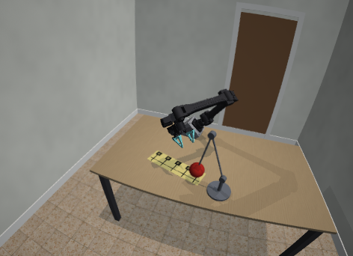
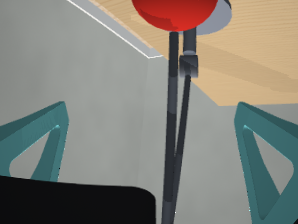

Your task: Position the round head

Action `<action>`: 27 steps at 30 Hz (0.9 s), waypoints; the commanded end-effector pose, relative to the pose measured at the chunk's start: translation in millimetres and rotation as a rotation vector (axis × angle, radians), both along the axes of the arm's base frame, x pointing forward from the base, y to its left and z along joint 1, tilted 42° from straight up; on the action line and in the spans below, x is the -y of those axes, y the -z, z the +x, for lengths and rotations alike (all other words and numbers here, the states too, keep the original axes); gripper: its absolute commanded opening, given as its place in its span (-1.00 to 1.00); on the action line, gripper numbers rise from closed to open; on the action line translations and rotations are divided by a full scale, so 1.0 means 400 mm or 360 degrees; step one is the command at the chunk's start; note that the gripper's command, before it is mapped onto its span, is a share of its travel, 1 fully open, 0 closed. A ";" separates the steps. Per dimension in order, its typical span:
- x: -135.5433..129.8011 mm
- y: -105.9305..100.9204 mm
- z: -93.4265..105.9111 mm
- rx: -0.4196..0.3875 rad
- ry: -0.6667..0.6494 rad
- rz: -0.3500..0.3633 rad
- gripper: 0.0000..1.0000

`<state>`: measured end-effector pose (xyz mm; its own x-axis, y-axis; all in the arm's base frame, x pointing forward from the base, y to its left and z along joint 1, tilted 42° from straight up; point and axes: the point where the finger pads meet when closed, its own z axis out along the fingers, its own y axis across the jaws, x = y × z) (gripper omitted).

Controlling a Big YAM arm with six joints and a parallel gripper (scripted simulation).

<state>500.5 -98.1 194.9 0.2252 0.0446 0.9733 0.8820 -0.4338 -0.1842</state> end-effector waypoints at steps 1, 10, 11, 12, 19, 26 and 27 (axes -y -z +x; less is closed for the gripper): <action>0.051 -0.068 0.017 0.0051 -0.0004 -0.0006 1.00; 0.034 -0.045 0.011 0.0072 -0.0063 0.0033 1.00; 0.031 -0.041 0.009 0.0077 -0.0074 0.0041 1.00; 0.028 -0.036 0.008 0.0081 -0.0086 0.0048 1.00; 0.007 -0.007 0.000 0.0113 -0.0168 0.0103 1.00; 0.015 -0.019 0.003 0.0125 -0.0172 0.0103 1.00; 0.017 -0.021 0.004 0.0128 -0.0172 0.0103 1.00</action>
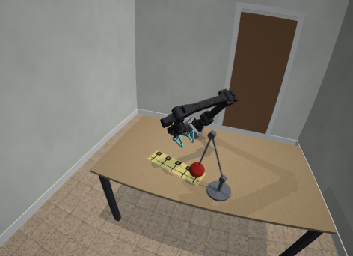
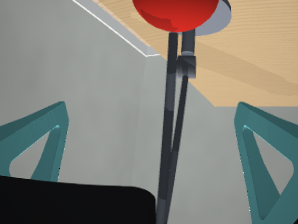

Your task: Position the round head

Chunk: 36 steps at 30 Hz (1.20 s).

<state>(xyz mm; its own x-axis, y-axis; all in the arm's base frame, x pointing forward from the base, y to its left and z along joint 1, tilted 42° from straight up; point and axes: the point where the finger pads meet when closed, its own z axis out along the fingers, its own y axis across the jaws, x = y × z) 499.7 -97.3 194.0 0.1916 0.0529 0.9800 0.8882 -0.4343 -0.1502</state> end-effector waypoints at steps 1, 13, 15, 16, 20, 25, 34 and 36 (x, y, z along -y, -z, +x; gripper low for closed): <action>0.020 -0.025 0.007 0.0075 -0.0174 0.0113 1.00; 0.036 -0.048 0.013 0.0084 -0.0154 0.0096 1.00; 0.039 -0.052 0.014 0.0073 -0.0129 0.0081 1.00; 0.040 -0.054 0.015 0.0067 -0.0117 0.0073 1.00; 0.046 -0.061 0.017 0.0045 -0.0067 0.0041 1.00; 0.053 -0.070 0.019 0.0018 -0.0005 0.0001 1.00; 0.036 -0.046 0.012 0.0035 -0.0065 0.0041 1.00; 0.029 -0.038 0.010 0.0042 -0.0089 0.0057 1.00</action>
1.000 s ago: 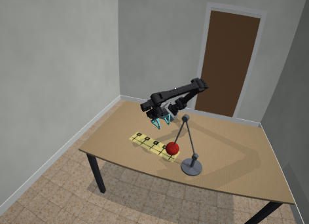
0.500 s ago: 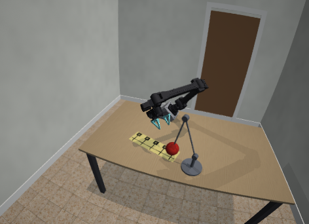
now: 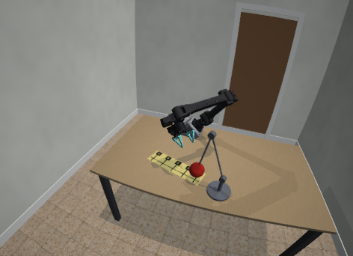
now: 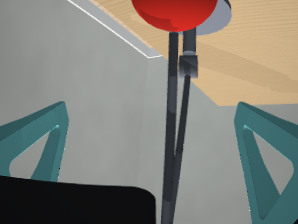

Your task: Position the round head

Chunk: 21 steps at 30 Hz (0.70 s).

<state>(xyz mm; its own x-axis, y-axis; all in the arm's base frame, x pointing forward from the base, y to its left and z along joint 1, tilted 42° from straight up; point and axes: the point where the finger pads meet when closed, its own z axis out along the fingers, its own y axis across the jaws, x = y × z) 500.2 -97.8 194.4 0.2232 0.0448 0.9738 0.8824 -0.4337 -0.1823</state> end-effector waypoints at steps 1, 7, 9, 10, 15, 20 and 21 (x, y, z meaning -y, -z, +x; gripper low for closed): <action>0.025 -0.032 0.007 0.0097 -0.0101 0.0054 1.00; 0.006 -0.006 0.000 0.0120 -0.0172 0.0103 1.00; 0.006 -0.006 0.000 0.0120 -0.0172 0.0103 1.00; 0.008 -0.009 0.000 0.0122 -0.0173 0.0103 1.00; 0.017 -0.021 0.004 0.0133 -0.0175 0.0102 1.00; 0.025 -0.033 0.007 0.0144 -0.0178 0.0101 1.00; 0.027 -0.036 0.008 0.0146 -0.0179 0.0101 1.00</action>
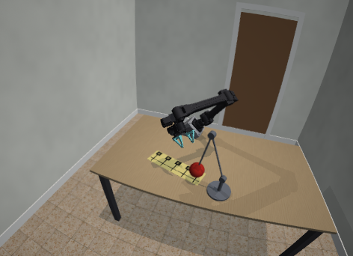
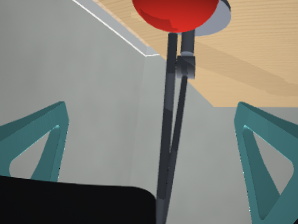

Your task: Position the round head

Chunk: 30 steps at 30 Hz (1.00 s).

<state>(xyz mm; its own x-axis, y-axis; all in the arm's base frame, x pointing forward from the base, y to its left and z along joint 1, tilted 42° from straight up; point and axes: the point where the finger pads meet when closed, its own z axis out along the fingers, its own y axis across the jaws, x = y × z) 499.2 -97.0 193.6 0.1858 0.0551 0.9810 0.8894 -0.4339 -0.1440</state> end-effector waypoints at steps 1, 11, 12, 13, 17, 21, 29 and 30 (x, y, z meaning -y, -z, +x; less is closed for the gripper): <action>0.031 -0.040 0.011 0.0087 -0.0179 0.0114 1.00; 0.042 -0.056 0.016 0.0059 -0.0105 0.0066 1.00; 0.044 -0.058 0.017 0.0054 -0.0093 0.0058 1.00; 0.045 -0.060 0.017 0.0049 -0.0080 0.0050 1.00; 0.051 -0.068 0.019 0.0028 -0.0030 0.0018 1.00; 0.055 -0.073 0.021 0.0012 0.0007 -0.0006 1.00; 0.045 -0.059 0.017 0.0036 -0.0077 0.0050 1.00; 0.044 -0.057 0.016 0.0039 -0.0089 0.0058 1.00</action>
